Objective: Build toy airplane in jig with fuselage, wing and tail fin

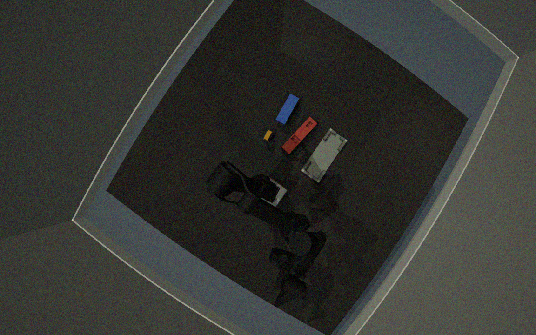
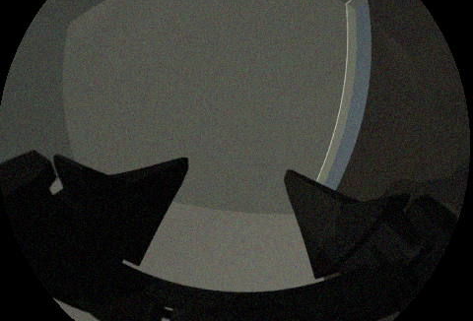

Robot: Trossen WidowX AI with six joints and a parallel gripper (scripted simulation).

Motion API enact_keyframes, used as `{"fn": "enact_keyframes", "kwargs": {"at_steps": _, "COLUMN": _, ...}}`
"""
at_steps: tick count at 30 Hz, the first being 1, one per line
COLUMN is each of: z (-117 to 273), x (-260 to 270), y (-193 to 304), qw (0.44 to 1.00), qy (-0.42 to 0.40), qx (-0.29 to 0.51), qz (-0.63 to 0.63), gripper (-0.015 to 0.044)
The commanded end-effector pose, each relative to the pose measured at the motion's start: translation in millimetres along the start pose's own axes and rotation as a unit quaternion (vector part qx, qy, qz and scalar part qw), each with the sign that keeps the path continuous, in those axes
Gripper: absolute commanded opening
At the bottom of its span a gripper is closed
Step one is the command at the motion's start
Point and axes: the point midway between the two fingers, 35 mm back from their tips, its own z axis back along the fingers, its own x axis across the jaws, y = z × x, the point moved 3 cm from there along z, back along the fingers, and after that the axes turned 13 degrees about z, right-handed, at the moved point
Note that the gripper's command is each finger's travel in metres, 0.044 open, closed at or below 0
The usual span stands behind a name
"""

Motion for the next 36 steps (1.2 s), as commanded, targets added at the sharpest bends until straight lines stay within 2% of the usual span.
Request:
{"fn": "enact_keyframes", "kwargs": {"at_steps": 1, "z": 0.0, "x": 0.0, "y": 0.0, "qw": 1.0, "qy": 0.0, "qx": 0.0, "qz": 0.0, "gripper": 0.0426}}
{"fn": "enact_keyframes", "kwargs": {"at_steps": 4, "z": 1.5, "x": 7.2, "y": 9.3, "qw": 0.999, "qy": -0.027, "qx": 0.032, "qz": 0.009, "gripper": 0.044}}
{"fn": "enact_keyframes", "kwargs": {"at_steps": 8, "z": 43.6, "x": 30.0, "y": 42.9, "qw": 0.974, "qy": -0.128, "qx": 0.131, "qz": 0.137, "gripper": 0.044}}
{"fn": "enact_keyframes", "kwargs": {"at_steps": 16, "z": 150.6, "x": 39.3, "y": 92.7, "qw": 0.832, "qy": -0.325, "qx": 0.279, "qz": 0.354, "gripper": 0.044}}
{"fn": "enact_keyframes", "kwargs": {"at_steps": 21, "z": 220.9, "x": 21.9, "y": 107.2, "qw": 0.698, "qy": -0.432, "qx": 0.339, "qz": 0.46, "gripper": 0.044}}
{"fn": "enact_keyframes", "kwargs": {"at_steps": 26, "z": 283.2, "x": -8.7, "y": 108.4, "qw": 0.536, "qy": -0.521, "qx": 0.382, "qz": 0.545, "gripper": 0.044}}
{"fn": "enact_keyframes", "kwargs": {"at_steps": 36, "z": 373.5, "x": -90.0, "y": 72.9, "qw": 0.199, "qy": -0.625, "qx": 0.419, "qz": 0.628, "gripper": 0.044}}
